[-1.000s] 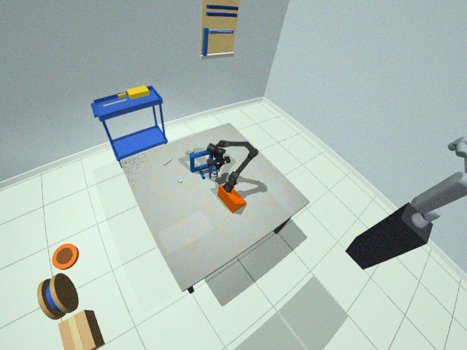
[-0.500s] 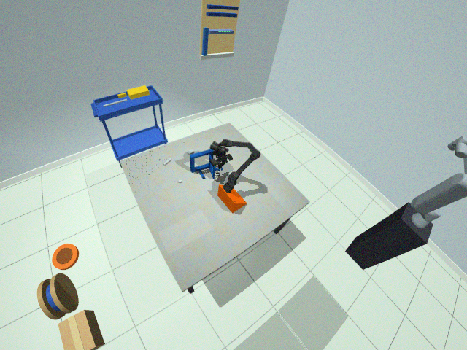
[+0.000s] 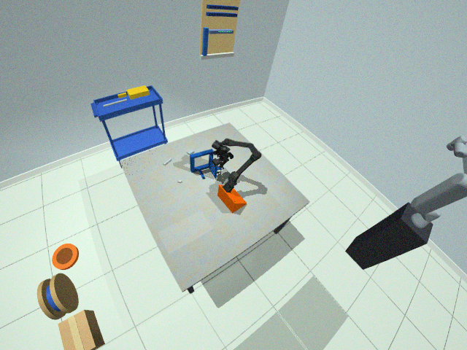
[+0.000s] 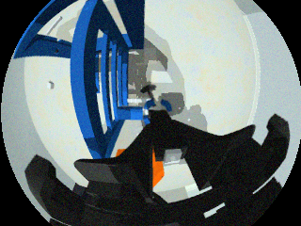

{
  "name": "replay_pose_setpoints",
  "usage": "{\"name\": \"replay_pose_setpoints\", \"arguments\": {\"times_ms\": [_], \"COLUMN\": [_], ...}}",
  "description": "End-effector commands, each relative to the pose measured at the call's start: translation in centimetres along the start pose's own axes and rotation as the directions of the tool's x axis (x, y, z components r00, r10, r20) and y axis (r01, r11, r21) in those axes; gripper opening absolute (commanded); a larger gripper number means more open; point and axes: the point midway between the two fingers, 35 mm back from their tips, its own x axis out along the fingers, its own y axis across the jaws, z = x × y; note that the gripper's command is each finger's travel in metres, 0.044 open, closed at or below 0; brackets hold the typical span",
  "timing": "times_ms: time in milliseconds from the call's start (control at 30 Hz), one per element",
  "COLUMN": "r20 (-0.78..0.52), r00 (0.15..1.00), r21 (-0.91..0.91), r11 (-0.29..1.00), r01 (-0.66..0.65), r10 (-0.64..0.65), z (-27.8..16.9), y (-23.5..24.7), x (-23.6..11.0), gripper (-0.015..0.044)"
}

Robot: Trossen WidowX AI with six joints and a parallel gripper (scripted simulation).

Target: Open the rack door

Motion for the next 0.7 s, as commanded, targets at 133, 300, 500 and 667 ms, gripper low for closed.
{"name": "replay_pose_setpoints", "arguments": {"times_ms": [133,300,500,667], "r20": [0.002,0.002,0.002,0.004], "r00": [1.000,1.000,1.000,1.000], "r21": [-0.011,-0.011,-0.012,-0.019], "r11": [1.000,1.000,1.000,1.000], "r01": [0.002,0.002,0.002,0.000], "r10": [-0.002,-0.002,-0.002,0.000], "z": [0.01,0.01,0.01,0.08], "y": [-0.11,-0.11,-0.11,-0.07], "x": [-0.07,-0.07,-0.09,-0.73], "gripper": [0.0036,0.0168,0.0282,0.0282]}}
